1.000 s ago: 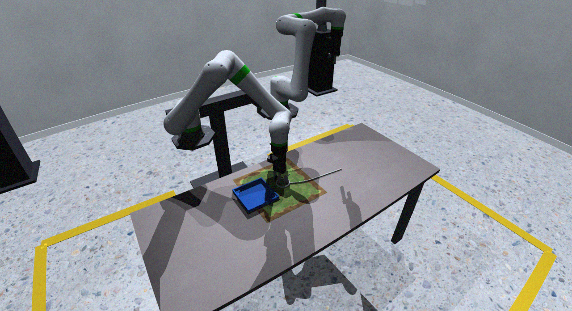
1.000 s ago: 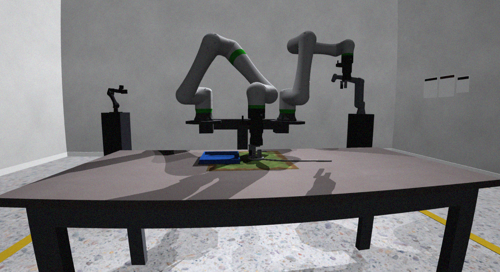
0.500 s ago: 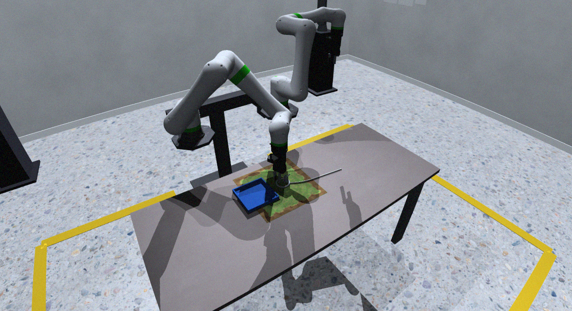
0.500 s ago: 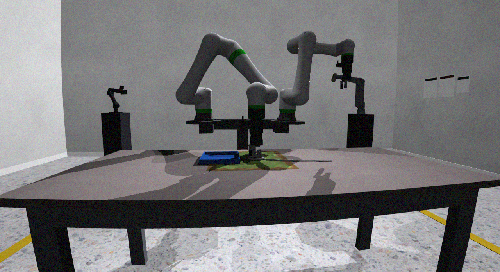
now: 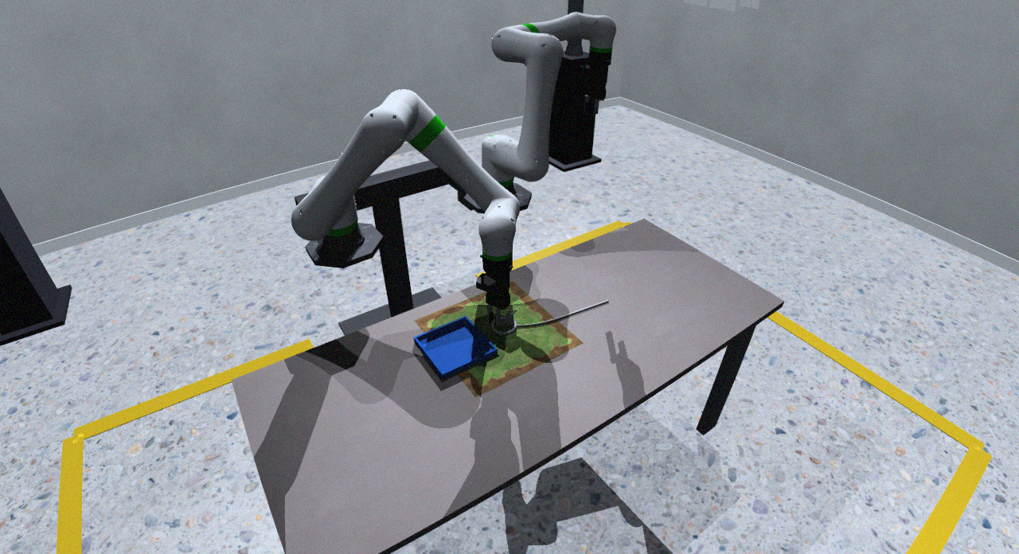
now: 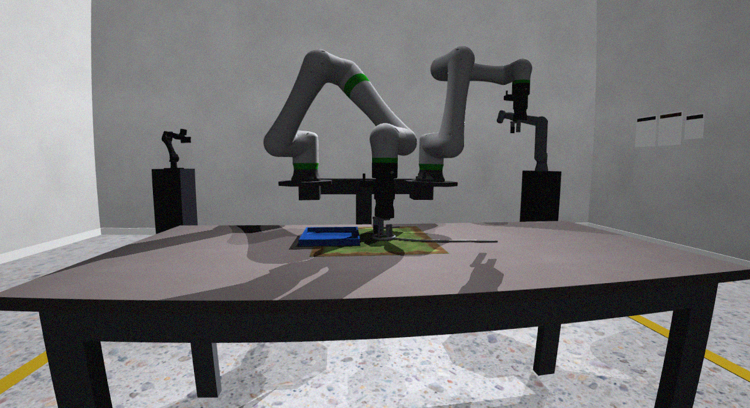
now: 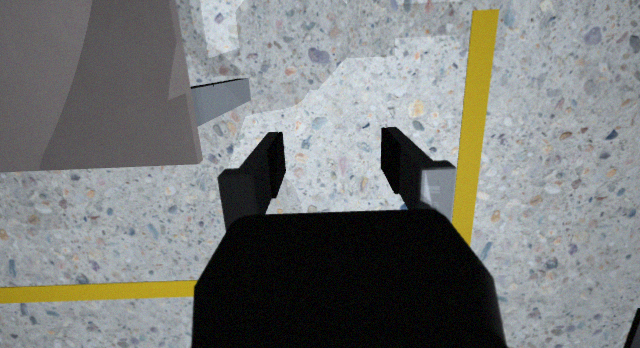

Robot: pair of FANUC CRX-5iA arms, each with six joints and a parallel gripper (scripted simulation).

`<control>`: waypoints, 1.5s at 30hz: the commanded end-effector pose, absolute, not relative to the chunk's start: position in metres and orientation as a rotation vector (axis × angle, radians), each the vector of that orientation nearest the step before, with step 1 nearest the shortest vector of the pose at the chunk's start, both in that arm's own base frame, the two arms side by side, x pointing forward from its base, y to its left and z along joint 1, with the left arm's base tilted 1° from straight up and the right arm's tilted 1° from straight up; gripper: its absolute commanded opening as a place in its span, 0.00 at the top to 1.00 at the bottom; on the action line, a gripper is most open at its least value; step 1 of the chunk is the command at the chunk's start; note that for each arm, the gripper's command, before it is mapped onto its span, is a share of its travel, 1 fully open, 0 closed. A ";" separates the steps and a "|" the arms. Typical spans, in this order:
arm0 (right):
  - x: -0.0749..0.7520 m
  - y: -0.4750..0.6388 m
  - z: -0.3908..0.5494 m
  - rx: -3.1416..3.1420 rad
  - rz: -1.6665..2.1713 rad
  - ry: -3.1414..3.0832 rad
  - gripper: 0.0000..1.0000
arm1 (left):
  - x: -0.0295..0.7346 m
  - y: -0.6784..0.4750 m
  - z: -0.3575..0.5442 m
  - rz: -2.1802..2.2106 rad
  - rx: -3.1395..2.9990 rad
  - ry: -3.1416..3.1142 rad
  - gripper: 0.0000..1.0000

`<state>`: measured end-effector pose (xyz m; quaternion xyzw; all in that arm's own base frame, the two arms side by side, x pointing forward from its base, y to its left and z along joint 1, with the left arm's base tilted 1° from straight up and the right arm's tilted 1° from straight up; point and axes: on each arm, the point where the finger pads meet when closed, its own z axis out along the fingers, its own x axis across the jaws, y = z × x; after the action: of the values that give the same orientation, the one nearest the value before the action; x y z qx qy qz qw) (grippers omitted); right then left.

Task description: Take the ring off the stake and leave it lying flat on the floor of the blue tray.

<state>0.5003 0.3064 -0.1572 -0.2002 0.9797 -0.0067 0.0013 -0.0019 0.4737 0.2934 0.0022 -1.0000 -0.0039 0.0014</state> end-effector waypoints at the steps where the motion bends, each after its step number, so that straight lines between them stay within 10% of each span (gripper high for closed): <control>1: 0.501 0.307 -0.156 -0.628 -0.019 3.073 0.45 | -0.002 0.474 0.294 -0.016 0.007 -3.139 0.00; 2: 0.501 0.307 -0.156 -0.628 -0.019 3.073 0.45 | -0.002 0.474 0.294 -0.016 0.007 -3.139 0.00; 3: 0.501 0.307 -0.156 -0.628 -0.019 3.073 1.00 | -0.002 0.474 0.294 -0.016 0.007 -3.139 0.00; 45: 0.501 0.307 -0.156 -0.628 -0.019 3.073 1.00 | -0.002 0.474 0.294 -0.016 0.007 -3.139 0.00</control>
<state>0.5007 0.3067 -0.1572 -0.2002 0.9797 -0.0065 0.0017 -0.0019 0.4737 0.2934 0.0022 -1.0000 -0.0039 0.0014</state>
